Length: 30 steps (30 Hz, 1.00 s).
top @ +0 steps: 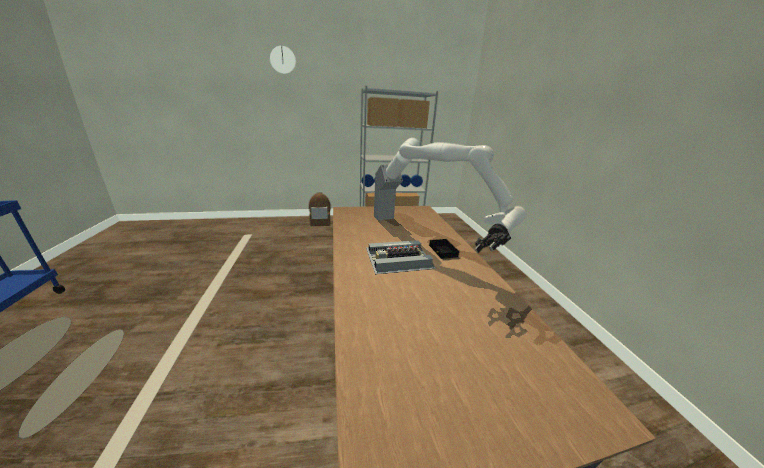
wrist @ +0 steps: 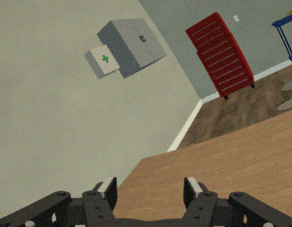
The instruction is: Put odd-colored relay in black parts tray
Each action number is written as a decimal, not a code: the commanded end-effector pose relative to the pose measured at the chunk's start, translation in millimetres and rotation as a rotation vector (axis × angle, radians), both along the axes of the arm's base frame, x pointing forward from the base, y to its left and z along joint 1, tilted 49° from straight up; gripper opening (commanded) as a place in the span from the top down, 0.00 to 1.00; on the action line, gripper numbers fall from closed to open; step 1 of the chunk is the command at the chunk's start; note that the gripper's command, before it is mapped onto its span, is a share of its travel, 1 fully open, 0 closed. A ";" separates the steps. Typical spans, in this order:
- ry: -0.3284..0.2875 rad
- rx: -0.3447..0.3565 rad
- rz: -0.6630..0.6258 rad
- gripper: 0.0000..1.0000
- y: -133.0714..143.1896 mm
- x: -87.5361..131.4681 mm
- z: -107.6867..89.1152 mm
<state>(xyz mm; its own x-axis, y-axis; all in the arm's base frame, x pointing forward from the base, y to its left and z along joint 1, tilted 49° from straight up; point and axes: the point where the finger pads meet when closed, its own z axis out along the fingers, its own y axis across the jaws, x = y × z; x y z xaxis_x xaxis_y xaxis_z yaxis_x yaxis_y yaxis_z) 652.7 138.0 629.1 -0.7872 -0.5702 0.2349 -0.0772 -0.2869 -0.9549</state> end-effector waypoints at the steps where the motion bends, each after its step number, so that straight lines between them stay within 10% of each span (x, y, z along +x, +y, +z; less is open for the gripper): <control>1: -0.008 -0.002 0.007 0.39 -9.1 3.0 2.9; 30: -0.074 -0.017 0.222 0.39 -34.3 50.0 -3.6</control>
<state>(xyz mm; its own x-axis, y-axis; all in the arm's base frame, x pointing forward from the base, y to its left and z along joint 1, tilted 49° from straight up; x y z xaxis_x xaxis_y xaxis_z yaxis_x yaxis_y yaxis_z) 702.8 111.4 624.5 -0.6618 -0.7243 0.1935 0.0586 -0.3073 -0.9498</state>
